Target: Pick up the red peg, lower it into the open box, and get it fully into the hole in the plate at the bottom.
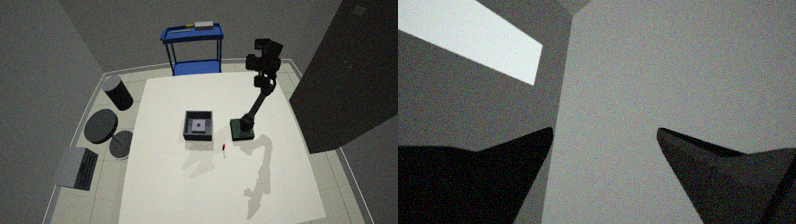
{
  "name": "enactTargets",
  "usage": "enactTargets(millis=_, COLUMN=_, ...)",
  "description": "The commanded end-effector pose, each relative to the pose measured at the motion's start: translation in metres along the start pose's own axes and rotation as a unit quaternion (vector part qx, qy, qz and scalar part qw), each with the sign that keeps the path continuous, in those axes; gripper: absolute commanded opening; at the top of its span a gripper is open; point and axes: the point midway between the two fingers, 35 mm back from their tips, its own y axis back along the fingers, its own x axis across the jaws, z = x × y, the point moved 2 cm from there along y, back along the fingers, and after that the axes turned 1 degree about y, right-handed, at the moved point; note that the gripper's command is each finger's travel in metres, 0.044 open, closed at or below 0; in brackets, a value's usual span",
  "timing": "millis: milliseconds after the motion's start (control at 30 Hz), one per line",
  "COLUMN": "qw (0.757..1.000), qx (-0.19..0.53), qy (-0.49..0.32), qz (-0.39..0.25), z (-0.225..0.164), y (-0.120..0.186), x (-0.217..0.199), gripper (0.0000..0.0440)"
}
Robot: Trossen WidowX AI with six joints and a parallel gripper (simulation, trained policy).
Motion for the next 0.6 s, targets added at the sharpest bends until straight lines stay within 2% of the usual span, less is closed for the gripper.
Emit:
enactTargets(millis=0, qw=0.998, qx=-0.036, qy=0.031, qz=-0.043, z=0.016, y=-0.013, x=-0.027, gripper=0.044)
enactTargets(millis=267, qw=0.98, qx=-0.104, qy=0.093, qz=-0.144, z=0.054, y=-0.028, x=-0.084, gripper=0.044)
enactTargets(millis=567, qw=0.938, qx=-0.164, qy=0.145, qz=-0.271, z=0.1, y=-0.027, x=-0.149, gripper=0.044)
